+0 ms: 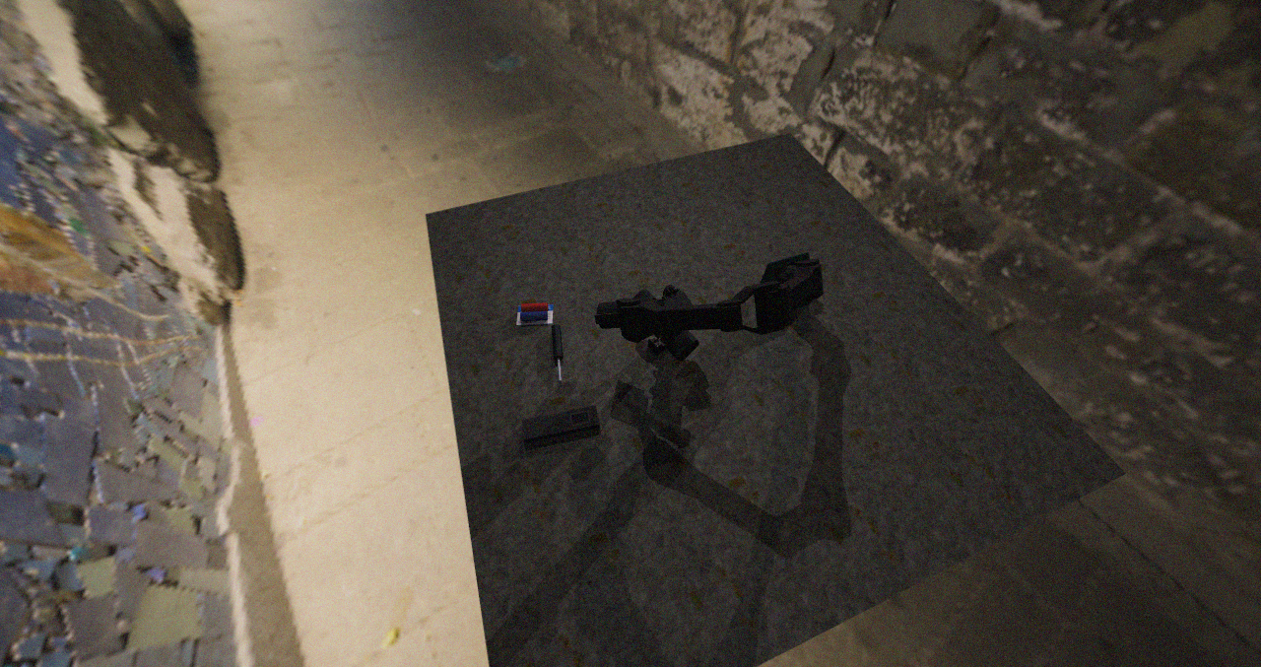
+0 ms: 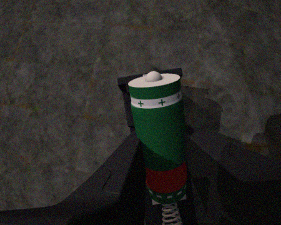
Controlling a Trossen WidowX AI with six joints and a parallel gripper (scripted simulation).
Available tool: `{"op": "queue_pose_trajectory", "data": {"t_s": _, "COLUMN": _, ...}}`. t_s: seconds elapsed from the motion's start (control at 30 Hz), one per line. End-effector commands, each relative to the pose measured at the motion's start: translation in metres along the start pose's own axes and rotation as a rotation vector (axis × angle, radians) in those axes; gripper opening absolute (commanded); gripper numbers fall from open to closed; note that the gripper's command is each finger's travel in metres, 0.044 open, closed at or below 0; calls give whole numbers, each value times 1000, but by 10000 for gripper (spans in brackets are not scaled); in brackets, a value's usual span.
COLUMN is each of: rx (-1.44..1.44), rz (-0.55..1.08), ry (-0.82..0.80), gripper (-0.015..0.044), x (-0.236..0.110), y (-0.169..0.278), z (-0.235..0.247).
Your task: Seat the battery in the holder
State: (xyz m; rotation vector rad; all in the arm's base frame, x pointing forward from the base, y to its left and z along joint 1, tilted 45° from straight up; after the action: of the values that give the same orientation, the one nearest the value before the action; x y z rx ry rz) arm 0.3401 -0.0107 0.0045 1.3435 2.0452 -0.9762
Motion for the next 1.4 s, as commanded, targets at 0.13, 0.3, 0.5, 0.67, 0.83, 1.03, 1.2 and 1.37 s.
{"op": "queue_pose_trajectory", "data": {"t_s": 0.13, "rx": -5, "rz": -4, "ry": -4, "gripper": 73, "x": -2, "y": 5, "z": -1}}
{"op": "queue_pose_trajectory", "data": {"t_s": 0.3, "rx": -5, "rz": -5, "ry": -3, "gripper": 73, "x": -3, "y": 7, "z": -2}}
{"op": "queue_pose_trajectory", "data": {"t_s": 0.5, "rx": -5, "rz": -7, "ry": -3, "gripper": 73, "x": -4, "y": 10, "z": -2}}
{"op": "queue_pose_trajectory", "data": {"t_s": 0.67, "rx": -5, "rz": -10, "ry": -2, "gripper": 73, "x": -5, "y": 12, "z": -3}}
{"op": "queue_pose_trajectory", "data": {"t_s": 0.83, "rx": -5, "rz": -13, "ry": -1, "gripper": 73, "x": -6, "y": 14, "z": -3}}
{"op": "queue_pose_trajectory", "data": {"t_s": 1.03, "rx": -5, "rz": -16, "ry": 0, "gripper": 73, "x": -7, "y": 16, "z": -4}}
{"op": "queue_pose_trajectory", "data": {"t_s": 1.2, "rx": -5, "rz": -17, "ry": 2, "gripper": 73, "x": -8, "y": 18, "z": -4}}
{"op": "queue_pose_trajectory", "data": {"t_s": 1.37, "rx": -5, "rz": -16, "ry": 4, "gripper": 73, "x": -9, "y": 20, "z": -4}}
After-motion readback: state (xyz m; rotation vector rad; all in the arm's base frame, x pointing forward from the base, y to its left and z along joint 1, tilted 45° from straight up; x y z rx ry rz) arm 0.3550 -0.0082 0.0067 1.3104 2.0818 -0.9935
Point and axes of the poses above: the point midway between the two fingers, 35 mm back from their tips, its own x axis out along the fingers, its own z axis across the jaws, y = z × x, the point moved 1 cm from there along -x, back along the fingers, and after that the axes turned 13 degrees about x, right-handed, at the moved point
